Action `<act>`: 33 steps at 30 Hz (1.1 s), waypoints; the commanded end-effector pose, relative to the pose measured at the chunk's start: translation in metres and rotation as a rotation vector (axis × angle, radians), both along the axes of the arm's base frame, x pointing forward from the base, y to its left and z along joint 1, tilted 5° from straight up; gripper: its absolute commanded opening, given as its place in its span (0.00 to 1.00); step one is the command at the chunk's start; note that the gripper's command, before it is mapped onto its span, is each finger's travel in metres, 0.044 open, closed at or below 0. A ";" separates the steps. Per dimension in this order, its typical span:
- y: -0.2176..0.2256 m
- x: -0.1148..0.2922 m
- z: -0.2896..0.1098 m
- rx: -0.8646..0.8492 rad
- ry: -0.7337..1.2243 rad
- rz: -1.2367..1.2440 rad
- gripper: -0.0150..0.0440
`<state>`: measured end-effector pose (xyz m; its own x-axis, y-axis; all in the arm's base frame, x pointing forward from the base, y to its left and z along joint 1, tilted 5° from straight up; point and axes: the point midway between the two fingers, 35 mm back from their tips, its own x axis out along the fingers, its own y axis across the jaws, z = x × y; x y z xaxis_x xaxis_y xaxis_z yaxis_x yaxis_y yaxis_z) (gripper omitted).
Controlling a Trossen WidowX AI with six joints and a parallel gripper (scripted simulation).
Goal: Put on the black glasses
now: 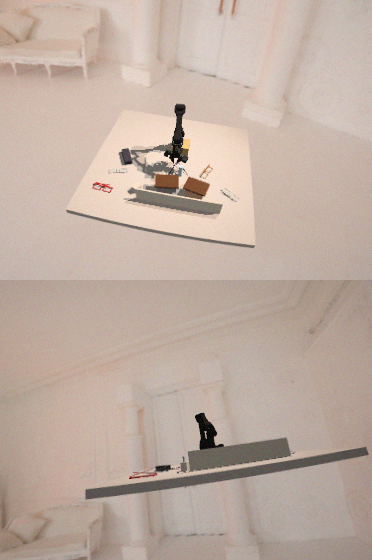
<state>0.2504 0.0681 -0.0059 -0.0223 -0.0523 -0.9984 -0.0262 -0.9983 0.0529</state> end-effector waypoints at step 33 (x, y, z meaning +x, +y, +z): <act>-0.002 -0.005 -0.022 -0.003 0.012 0.007 0.39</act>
